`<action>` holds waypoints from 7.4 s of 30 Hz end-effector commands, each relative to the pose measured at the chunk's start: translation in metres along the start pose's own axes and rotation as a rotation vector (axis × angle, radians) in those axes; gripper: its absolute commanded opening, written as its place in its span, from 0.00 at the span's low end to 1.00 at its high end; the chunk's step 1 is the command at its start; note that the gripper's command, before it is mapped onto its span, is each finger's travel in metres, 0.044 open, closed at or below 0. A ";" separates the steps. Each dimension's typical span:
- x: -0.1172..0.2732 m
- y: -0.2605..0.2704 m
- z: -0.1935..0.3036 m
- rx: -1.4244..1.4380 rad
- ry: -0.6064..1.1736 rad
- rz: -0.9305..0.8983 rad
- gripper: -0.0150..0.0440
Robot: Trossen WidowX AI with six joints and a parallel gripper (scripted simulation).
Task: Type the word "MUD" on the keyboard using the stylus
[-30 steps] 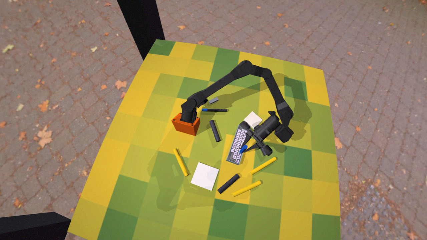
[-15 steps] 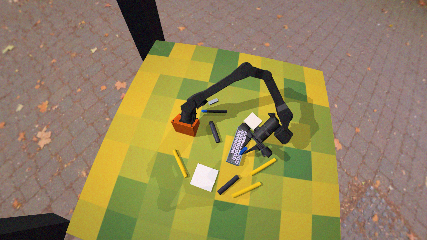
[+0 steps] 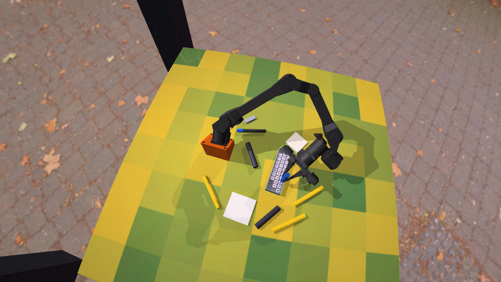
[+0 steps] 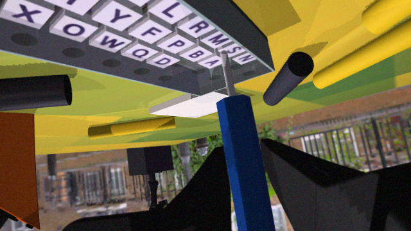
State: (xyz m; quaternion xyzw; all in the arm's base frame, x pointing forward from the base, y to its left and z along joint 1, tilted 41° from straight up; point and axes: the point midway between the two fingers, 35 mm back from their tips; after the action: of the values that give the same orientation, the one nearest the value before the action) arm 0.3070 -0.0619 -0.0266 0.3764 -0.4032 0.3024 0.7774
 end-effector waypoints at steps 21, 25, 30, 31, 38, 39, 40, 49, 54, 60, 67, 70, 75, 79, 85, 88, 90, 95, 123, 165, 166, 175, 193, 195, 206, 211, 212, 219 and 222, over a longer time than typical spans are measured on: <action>-0.005 0.001 -0.008 -0.003 -0.001 -0.004 0.39; -0.006 0.001 -0.010 -0.003 -0.001 -0.004 0.39; -0.007 0.001 -0.010 -0.003 -0.001 -0.004 0.39; -0.007 0.001 -0.010 -0.003 -0.001 -0.004 0.39; -0.006 0.001 -0.009 -0.003 -0.001 -0.004 0.39; -0.006 0.001 -0.009 -0.003 -0.001 -0.004 0.39; -0.006 0.001 -0.009 -0.003 -0.001 -0.004 0.39; 0.009 0.000 0.019 -0.004 0.000 -0.004 0.39; 0.012 0.001 0.023 -0.004 0.001 -0.004 0.39; 0.010 0.001 0.021 -0.007 -0.003 -0.006 0.40; 0.029 0.010 0.015 0.038 -0.004 0.075 0.32; 0.041 0.017 0.012 0.067 -0.005 0.125 0.28; 0.059 0.030 0.006 0.116 -0.009 0.209 0.25; 0.072 0.040 0.002 0.156 -0.013 0.275 0.25; 0.091 0.058 -0.003 0.215 -0.021 0.374 0.25; 0.100 0.067 -0.005 0.245 -0.026 0.423 0.25; 0.103 0.071 -0.006 0.258 -0.028 0.445 0.25; 0.104 0.072 -0.006 0.260 -0.028 0.447 0.25; 0.086 0.074 -0.036 0.261 -0.030 0.447 0.25; 0.079 0.075 -0.047 0.261 -0.030 0.446 0.39; 0.079 0.075 -0.048 0.261 -0.030 0.446 0.39; 0.077 0.075 -0.051 0.261 -0.030 0.446 0.39; 0.075 0.075 -0.053 0.261 -0.031 0.446 0.39; 0.075 0.075 -0.053 0.261 -0.031 0.446 0.39; 0.094 0.073 -0.021 0.260 -0.029 0.447 0.39; 0.094 0.073 -0.021 0.260 -0.029 0.447 0.39; 0.094 0.073 -0.021 0.260 -0.029 0.447 0.39; 0.091 0.073 -0.023 0.258 -0.032 0.443 0.32; 0.086 0.070 -0.020 0.259 -0.032 0.443 0.25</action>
State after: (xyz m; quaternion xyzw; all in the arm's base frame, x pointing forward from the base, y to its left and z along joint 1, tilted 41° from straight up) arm 0.3052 0.0111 0.0671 0.3790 -0.4476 0.5085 0.6304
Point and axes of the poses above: the point midway between the two fingers, 35 mm back from their tips, its own x axis back along the fingers, its own y axis across the jaws, z = x × y, and after that the axes turned 3 degrees about -x, right-handed
